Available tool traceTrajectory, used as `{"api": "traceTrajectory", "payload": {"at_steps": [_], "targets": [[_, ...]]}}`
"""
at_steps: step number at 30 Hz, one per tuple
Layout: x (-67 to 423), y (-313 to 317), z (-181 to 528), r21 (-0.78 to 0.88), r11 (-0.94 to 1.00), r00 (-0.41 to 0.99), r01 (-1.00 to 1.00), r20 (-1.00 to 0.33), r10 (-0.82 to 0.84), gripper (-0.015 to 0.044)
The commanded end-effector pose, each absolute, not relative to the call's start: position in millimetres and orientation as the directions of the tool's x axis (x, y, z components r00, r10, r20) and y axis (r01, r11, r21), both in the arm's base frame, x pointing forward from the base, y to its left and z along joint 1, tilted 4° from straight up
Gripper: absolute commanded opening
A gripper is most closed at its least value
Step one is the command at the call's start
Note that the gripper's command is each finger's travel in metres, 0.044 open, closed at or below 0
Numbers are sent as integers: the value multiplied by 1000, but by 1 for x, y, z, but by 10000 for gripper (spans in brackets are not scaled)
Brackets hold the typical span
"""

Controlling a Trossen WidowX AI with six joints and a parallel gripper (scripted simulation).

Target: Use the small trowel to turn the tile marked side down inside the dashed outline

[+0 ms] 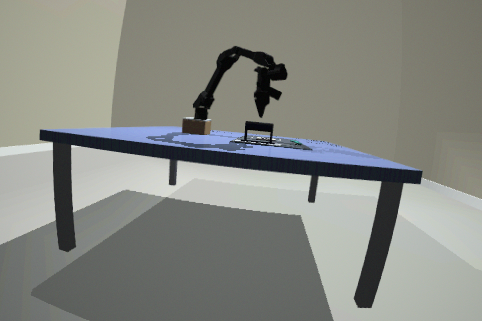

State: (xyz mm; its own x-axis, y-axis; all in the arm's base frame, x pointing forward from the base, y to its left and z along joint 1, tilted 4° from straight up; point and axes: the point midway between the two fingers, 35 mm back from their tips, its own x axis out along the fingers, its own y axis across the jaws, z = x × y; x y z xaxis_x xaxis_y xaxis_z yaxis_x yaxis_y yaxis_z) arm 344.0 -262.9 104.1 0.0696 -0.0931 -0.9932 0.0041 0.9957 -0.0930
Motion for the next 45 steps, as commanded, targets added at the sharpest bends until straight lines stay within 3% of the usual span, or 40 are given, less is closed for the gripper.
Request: {"api": "traceTrajectory", "payload": {"at_steps": [1,34,45], "targets": [[343,-261,99,-73,997,57,10,-996,-74,270],[347,-265,56,-73,997,56,10,-996,-74,270],[347,-265,56,-73,997,56,10,-996,-74,197]]}}
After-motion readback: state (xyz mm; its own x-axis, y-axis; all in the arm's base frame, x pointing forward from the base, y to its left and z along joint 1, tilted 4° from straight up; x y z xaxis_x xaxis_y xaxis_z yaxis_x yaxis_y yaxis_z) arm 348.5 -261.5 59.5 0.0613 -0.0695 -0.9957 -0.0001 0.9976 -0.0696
